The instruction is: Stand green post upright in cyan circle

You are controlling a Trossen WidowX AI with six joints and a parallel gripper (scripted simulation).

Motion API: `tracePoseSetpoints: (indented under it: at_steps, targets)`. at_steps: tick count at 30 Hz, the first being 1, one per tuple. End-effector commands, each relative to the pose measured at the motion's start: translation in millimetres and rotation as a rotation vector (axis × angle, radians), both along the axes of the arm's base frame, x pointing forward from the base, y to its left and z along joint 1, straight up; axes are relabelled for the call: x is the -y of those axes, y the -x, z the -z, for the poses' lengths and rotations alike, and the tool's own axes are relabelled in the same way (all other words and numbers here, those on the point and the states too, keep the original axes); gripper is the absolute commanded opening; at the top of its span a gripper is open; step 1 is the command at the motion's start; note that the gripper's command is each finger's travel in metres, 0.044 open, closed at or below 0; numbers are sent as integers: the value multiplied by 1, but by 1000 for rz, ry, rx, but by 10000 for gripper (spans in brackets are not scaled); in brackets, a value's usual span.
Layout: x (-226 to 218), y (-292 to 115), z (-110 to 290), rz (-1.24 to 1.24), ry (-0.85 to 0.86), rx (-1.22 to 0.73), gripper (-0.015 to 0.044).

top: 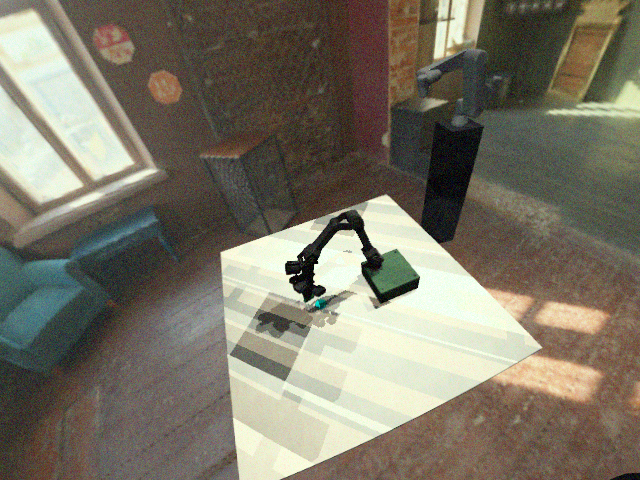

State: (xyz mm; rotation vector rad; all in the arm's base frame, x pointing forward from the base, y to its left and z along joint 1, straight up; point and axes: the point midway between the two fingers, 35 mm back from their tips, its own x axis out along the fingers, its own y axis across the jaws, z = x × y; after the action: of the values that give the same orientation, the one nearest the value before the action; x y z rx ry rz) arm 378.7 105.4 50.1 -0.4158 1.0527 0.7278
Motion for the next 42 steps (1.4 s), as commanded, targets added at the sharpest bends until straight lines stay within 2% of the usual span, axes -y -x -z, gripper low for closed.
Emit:
tracePoseSetpoints:
  at_steps: [1,42]
  targets:
    - [1,-1,4,13,-27,6,22]
    - [8,-17,14,63,-259,172,22]
